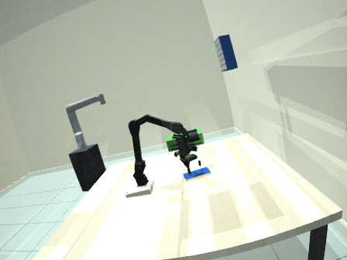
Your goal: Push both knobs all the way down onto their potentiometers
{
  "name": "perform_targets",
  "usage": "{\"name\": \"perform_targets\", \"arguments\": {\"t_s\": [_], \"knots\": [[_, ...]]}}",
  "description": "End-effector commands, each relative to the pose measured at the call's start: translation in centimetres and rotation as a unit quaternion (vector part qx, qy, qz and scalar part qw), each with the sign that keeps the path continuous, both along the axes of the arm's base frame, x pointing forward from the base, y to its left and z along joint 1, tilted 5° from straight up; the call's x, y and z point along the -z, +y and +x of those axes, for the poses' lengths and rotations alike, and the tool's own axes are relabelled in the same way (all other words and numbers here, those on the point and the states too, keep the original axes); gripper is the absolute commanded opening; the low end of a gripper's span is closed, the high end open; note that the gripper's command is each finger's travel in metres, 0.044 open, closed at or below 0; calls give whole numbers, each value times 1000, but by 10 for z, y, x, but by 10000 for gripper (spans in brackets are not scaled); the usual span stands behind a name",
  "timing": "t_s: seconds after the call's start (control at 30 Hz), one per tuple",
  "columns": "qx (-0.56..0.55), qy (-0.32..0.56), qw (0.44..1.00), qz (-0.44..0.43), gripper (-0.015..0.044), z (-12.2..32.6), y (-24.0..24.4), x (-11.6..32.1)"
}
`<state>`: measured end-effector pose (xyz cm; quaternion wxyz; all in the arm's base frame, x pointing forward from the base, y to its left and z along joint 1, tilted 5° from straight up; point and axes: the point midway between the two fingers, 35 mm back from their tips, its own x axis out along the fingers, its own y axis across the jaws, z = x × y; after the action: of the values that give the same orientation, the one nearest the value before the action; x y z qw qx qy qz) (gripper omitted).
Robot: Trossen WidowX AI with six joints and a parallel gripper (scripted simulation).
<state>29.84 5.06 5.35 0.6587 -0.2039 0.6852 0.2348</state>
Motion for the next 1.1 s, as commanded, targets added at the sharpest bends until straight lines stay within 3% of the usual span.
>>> {"name": "perform_targets", "arguments": {"t_s": [0.0, 0.63, 0.9, 1.07], "knots": [[-1, 1, 1000, -3, 0, 1, 0, 4], [-1, 1, 1000, -3, 0, 2, -1, -17], [0, 6, 1000, -1, 210, 0, 0, -11], [42, -1, 999, 20, 79, 9, 14, -18]]}}
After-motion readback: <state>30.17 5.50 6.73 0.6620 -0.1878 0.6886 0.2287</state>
